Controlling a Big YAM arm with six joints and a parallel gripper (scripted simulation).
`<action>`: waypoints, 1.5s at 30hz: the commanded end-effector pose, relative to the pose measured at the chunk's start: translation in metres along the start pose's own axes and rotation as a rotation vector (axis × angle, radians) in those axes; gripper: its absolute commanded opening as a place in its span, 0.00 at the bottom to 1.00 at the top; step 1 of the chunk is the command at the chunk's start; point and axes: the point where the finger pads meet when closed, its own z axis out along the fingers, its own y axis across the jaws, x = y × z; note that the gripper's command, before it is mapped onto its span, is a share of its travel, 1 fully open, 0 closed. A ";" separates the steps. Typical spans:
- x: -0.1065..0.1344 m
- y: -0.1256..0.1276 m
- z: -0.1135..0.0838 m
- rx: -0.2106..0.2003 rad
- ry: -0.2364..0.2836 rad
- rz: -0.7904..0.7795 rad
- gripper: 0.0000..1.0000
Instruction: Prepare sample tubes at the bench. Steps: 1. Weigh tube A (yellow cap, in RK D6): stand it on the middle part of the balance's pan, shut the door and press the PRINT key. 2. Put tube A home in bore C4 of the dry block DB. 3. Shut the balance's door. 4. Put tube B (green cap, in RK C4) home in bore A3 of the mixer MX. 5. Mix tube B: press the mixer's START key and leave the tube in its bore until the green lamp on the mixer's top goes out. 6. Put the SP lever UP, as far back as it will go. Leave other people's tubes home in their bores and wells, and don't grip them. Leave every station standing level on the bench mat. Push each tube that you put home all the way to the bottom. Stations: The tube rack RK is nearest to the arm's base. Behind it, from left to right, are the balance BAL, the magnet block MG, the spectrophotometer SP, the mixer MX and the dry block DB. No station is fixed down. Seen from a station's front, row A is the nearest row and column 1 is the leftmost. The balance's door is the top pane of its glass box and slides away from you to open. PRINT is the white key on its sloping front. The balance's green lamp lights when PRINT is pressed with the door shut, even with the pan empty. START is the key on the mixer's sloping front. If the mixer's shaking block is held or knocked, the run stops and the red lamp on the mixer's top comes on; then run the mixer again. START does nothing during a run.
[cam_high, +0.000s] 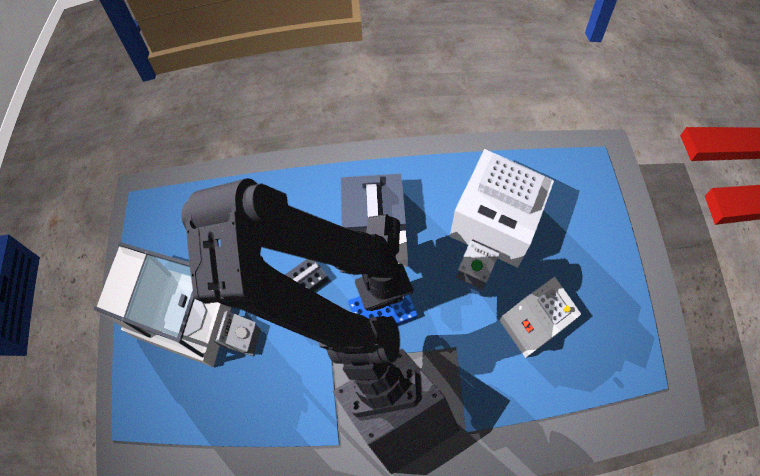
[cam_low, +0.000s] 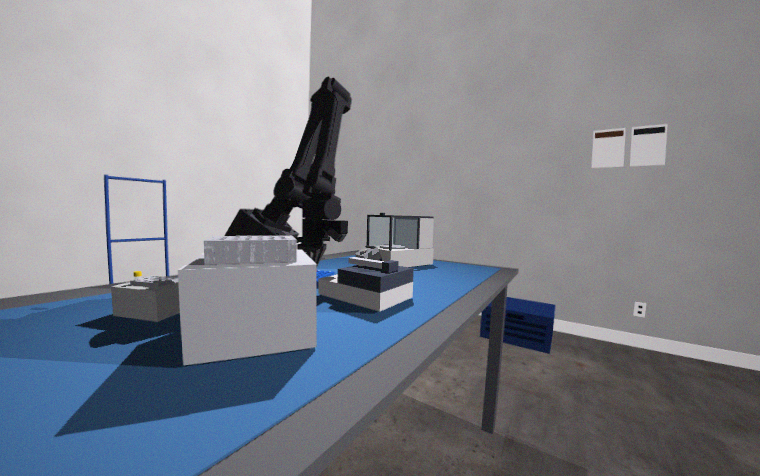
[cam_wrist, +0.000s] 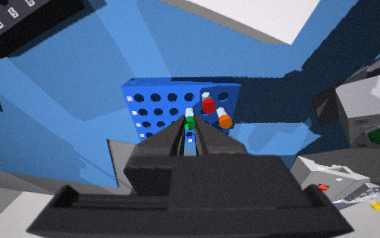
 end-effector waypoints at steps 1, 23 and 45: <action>-0.003 -0.003 -0.005 0.004 -0.007 -0.004 0.09; -0.011 -0.006 -0.016 0.010 -0.018 -0.009 0.09; -0.013 -0.006 -0.027 0.012 -0.021 -0.011 0.09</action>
